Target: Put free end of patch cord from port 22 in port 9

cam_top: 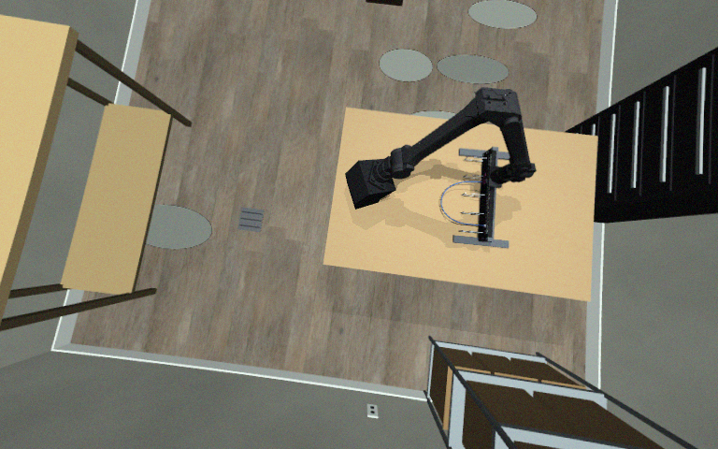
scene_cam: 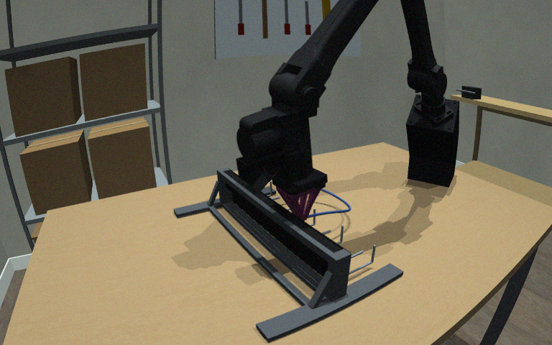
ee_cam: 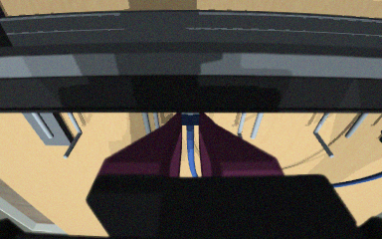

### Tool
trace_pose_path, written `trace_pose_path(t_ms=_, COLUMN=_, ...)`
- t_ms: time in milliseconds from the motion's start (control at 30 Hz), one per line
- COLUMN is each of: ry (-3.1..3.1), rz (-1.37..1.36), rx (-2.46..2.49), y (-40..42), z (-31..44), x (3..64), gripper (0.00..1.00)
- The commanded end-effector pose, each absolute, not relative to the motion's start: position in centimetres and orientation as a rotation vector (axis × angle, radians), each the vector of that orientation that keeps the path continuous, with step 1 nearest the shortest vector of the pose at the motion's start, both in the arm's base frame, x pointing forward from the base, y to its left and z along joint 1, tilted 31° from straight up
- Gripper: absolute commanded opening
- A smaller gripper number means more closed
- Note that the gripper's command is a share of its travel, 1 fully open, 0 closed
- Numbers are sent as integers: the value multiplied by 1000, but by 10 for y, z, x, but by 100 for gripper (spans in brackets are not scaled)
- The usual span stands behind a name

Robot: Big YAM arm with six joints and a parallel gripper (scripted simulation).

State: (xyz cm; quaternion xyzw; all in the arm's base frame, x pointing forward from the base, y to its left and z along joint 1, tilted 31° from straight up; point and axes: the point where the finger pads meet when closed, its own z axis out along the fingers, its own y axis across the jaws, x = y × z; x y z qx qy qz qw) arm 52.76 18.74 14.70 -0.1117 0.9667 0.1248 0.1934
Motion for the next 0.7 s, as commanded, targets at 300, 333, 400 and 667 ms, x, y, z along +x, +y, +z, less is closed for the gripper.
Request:
trace_pose_path(t_ms=300, ry=2571, rz=351, rx=-284, y=186, z=202, x=579, gripper=0)
trace_pose_path(t_ms=333, ry=2570, rz=352, rx=-283, y=186, z=202, x=579, gripper=0)
trace_pose_path(t_ms=400, ry=2569, rz=352, rx=-282, y=186, z=203, x=580, gripper=0)
trace_pose_path(t_ms=667, ry=2563, rz=353, rx=-278, y=186, z=205, x=582, gripper=0)
